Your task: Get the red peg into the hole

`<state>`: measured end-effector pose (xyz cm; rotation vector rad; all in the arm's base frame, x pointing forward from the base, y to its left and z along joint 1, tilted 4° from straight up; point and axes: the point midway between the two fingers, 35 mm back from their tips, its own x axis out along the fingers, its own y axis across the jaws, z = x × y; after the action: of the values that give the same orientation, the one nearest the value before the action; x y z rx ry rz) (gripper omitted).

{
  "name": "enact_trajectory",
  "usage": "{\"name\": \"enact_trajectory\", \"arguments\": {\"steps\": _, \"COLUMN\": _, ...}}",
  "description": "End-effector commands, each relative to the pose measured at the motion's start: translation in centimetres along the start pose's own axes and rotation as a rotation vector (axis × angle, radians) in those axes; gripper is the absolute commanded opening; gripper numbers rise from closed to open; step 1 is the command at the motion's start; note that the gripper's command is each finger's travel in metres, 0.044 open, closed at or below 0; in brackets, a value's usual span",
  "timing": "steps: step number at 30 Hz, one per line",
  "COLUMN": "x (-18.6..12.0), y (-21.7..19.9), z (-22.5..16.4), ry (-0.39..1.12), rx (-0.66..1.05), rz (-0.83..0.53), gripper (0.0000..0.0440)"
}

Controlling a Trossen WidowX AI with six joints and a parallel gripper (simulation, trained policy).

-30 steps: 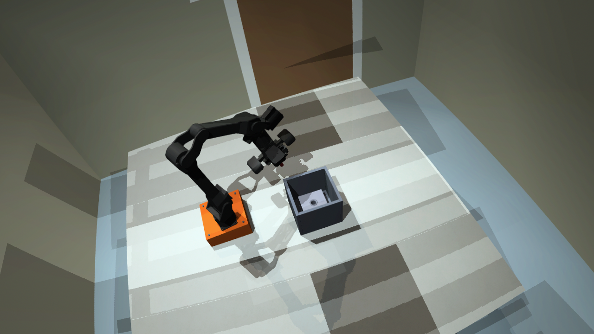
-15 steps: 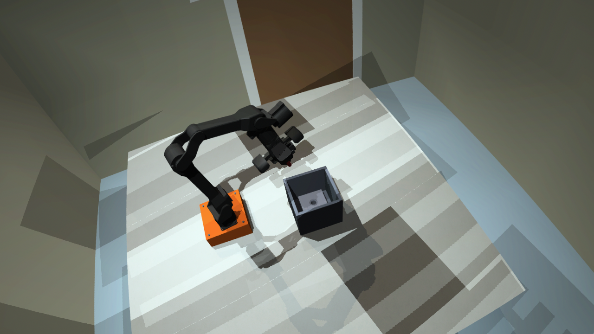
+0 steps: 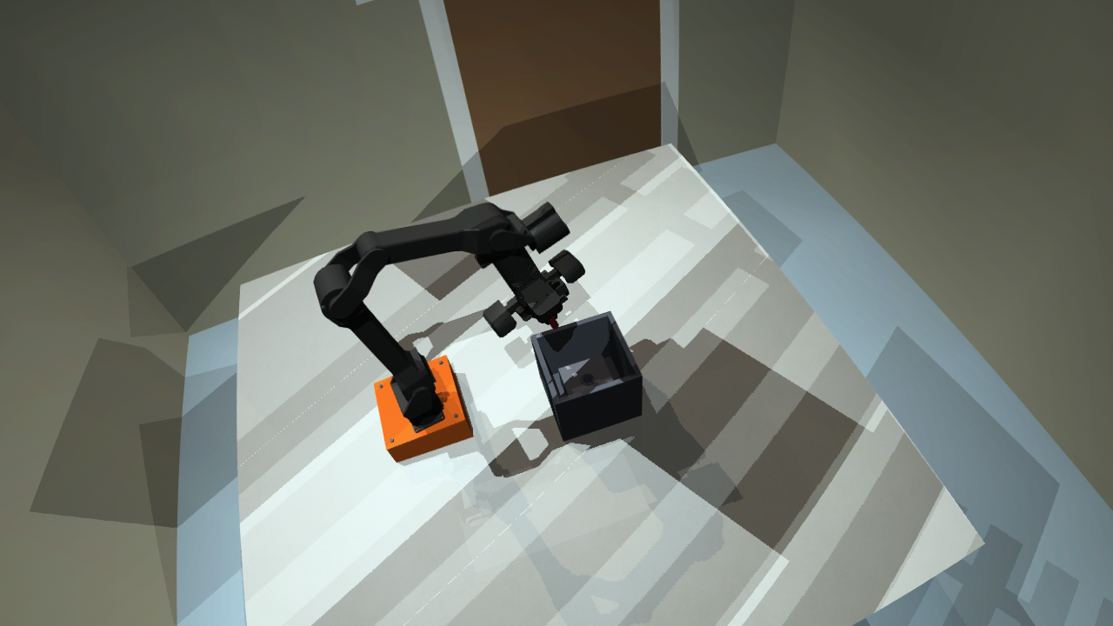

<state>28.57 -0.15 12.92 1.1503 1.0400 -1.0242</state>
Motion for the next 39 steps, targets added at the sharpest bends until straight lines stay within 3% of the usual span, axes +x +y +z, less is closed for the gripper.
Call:
{"name": "enact_trajectory", "arguments": {"steps": 1, "x": 0.0, "y": 0.1, "z": 1.2, "ry": -0.01, "rx": 0.003, "rz": -0.009, "gripper": 0.0}}
{"name": "enact_trajectory", "arguments": {"steps": 14, "x": 1.6, "y": -0.1, "z": 4.0, "ry": -0.004, "rx": 0.008, "rz": -0.051, "gripper": 0.0}}
{"name": "enact_trajectory", "arguments": {"steps": 39, "x": 7.4, "y": -0.3, "z": 6.7, "ry": 0.042, "rx": 0.007, "rz": -0.079, "gripper": 0.0}}
